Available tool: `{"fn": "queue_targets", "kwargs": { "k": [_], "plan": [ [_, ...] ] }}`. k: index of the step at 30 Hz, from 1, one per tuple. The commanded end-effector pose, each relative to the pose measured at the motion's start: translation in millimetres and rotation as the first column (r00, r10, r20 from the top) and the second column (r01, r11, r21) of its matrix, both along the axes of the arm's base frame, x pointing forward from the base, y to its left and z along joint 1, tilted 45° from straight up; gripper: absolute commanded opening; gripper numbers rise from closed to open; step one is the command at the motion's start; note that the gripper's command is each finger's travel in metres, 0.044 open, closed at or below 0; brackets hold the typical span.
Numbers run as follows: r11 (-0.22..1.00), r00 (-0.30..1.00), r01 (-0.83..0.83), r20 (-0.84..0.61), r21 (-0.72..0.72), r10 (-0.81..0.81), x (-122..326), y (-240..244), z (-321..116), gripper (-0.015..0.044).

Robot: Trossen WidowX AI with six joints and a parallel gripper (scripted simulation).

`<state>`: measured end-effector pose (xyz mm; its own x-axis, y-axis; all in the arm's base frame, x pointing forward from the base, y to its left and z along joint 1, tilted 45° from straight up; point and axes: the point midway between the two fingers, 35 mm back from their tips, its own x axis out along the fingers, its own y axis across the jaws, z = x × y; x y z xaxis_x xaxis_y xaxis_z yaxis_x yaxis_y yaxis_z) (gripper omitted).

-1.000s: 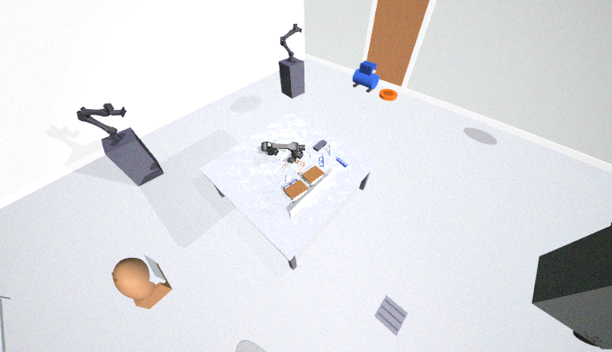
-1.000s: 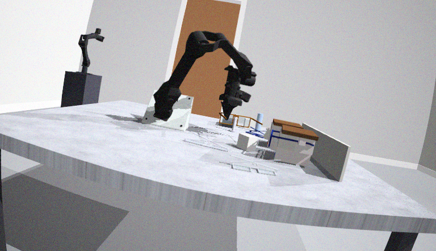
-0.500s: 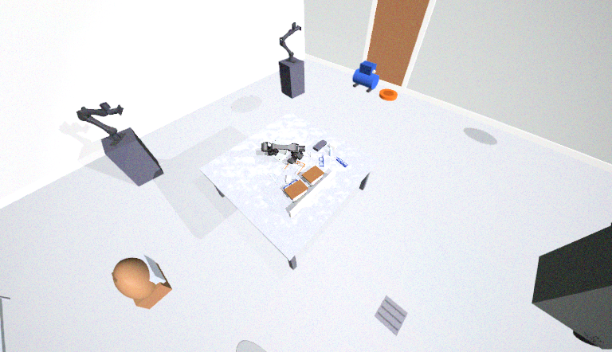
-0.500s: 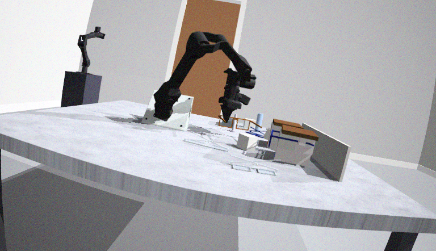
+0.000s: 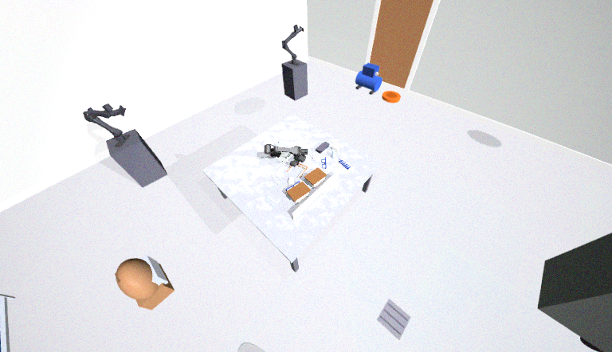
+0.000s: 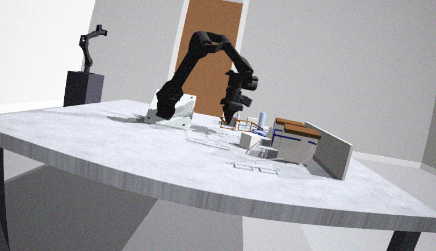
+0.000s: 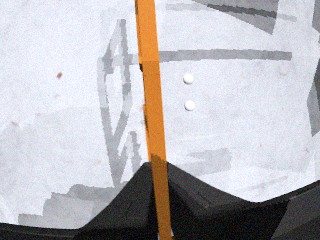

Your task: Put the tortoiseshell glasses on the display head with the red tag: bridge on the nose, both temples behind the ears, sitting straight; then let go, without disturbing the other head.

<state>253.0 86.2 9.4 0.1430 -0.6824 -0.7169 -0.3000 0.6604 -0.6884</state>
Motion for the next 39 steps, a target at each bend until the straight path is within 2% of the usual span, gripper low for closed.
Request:
{"fn": "queue_targets", "kwargs": {
  "k": [1,28,32,39],
  "plan": [
    [1.000,1.000,-0.005,-0.005,-0.006,0.005,-0.4,-3.4,-2.4,0.0000],
    [1.000,1.000,-0.004,-0.004,-0.010,0.004,-0.2,-19.7,-16.1,0.0000],
    [1.000,1.000,0.001,0.001,-0.004,-0.001,0.6,-16.9,-14.4,0.0105],
    [1.000,1.000,0.001,0.001,-0.004,-0.001,0.6,-17.0,-14.0,0.0107]
  ]
}}
